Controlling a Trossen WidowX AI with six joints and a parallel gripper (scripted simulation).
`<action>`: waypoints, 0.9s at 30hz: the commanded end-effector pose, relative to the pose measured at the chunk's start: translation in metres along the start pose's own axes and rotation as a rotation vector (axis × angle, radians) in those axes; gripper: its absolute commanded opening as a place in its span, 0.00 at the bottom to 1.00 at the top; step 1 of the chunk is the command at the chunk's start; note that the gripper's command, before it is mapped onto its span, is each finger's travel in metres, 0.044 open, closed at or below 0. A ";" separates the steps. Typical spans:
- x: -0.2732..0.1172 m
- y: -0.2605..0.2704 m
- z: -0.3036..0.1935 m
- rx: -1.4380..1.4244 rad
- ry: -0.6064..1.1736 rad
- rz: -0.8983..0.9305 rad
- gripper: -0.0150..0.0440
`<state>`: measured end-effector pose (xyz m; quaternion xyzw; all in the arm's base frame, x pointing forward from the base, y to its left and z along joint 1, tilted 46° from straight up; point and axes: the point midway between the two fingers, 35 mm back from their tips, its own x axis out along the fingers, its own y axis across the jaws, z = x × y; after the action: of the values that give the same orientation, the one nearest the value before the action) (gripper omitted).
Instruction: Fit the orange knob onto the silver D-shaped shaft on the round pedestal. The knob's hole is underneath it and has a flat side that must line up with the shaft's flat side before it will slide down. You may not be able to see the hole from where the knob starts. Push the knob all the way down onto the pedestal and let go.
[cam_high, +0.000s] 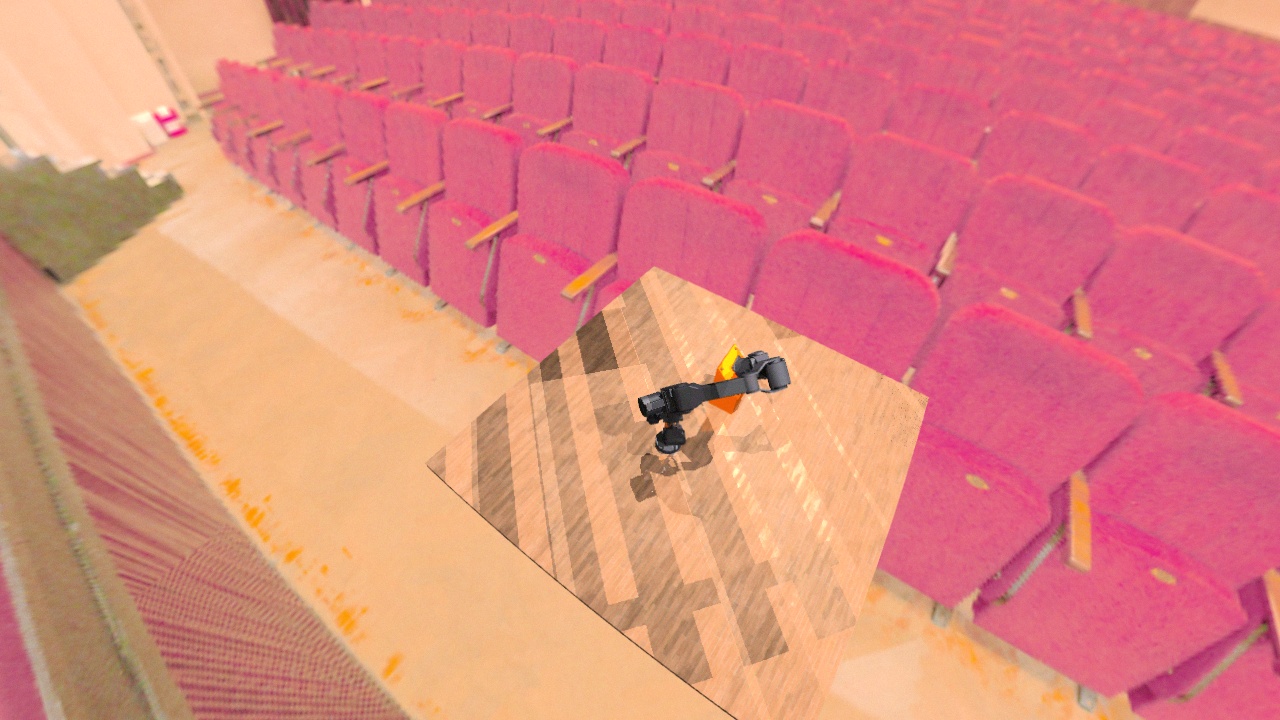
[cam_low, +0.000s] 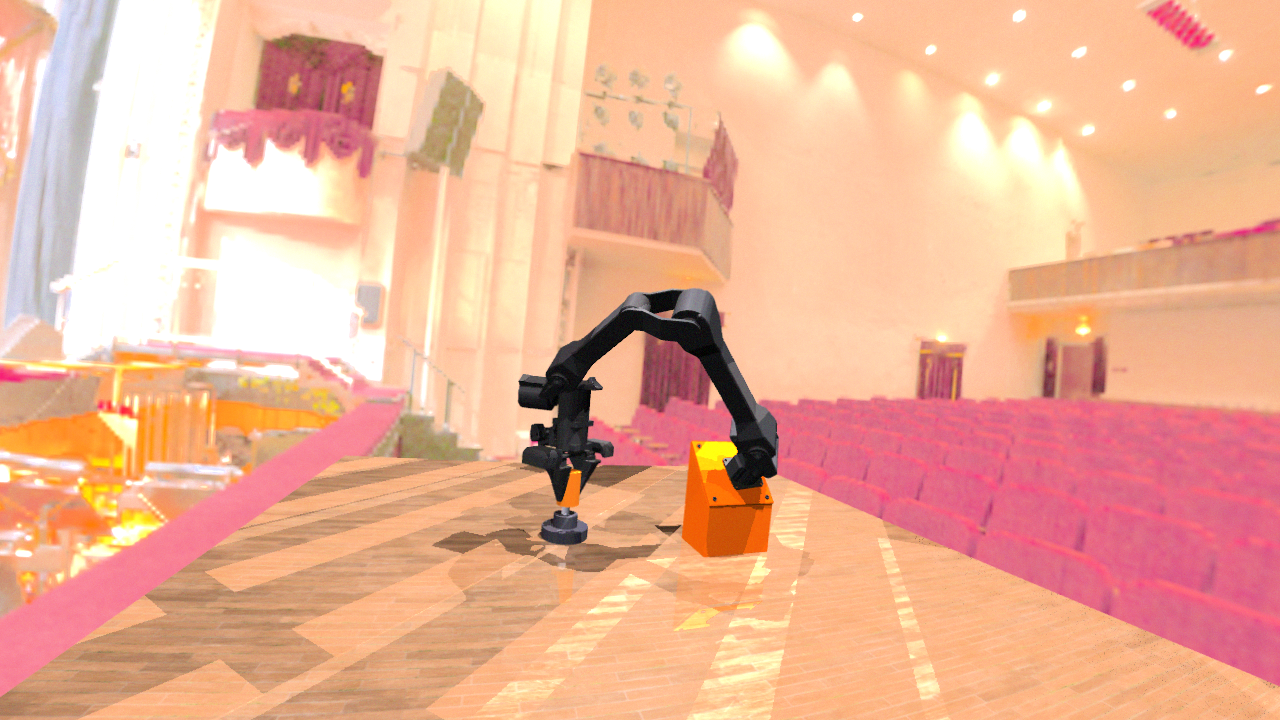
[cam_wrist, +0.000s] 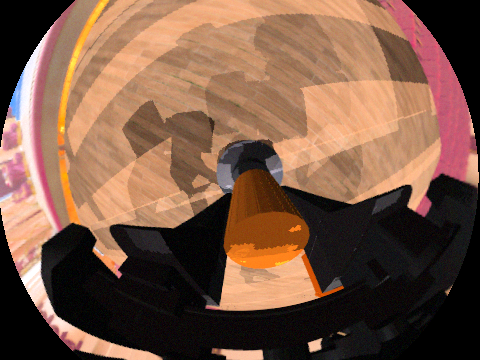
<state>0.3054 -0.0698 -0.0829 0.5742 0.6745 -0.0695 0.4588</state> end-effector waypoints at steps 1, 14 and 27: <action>-0.003 0.003 0.002 -0.021 -0.006 0.005 0.25; -0.002 0.003 0.001 -0.021 -0.006 0.005 0.25; 0.001 0.002 0.000 -0.021 -0.006 0.005 0.25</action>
<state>0.3062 -0.0693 -0.0832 0.5696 0.6735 -0.0641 0.4667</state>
